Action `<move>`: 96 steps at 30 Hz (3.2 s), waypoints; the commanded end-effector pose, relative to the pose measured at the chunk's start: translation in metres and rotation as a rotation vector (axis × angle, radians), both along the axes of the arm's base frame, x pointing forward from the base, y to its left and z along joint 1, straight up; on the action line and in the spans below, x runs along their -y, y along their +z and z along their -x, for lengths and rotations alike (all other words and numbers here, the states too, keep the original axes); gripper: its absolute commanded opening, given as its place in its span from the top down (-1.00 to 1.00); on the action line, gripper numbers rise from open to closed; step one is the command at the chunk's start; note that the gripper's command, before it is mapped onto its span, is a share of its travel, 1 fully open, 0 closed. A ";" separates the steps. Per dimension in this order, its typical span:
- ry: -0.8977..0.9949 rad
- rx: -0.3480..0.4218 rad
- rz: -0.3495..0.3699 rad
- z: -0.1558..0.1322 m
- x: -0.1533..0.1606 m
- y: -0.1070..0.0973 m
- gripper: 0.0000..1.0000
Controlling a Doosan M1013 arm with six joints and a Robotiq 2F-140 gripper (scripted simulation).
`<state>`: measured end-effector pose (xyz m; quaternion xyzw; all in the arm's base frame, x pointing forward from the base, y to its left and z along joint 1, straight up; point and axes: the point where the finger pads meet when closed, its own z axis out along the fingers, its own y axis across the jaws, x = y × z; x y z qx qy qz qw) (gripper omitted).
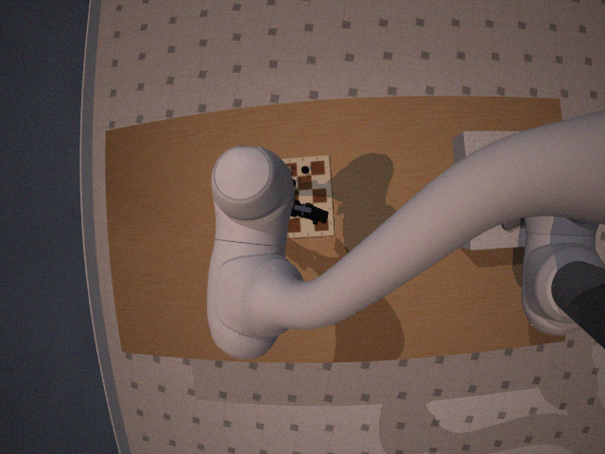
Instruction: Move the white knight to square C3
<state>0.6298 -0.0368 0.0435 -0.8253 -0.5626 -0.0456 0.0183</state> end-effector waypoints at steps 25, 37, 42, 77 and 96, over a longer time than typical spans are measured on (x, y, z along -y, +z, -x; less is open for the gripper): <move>-0.545 -0.068 0.067 0.000 0.000 0.000 0.56; -0.545 -0.068 0.067 0.000 0.000 0.000 0.56; -0.545 -0.068 0.067 0.000 0.000 0.000 0.56; -0.546 -0.068 0.068 0.000 0.000 -0.036 0.56; -0.546 -0.068 0.068 0.000 0.000 -0.052 0.56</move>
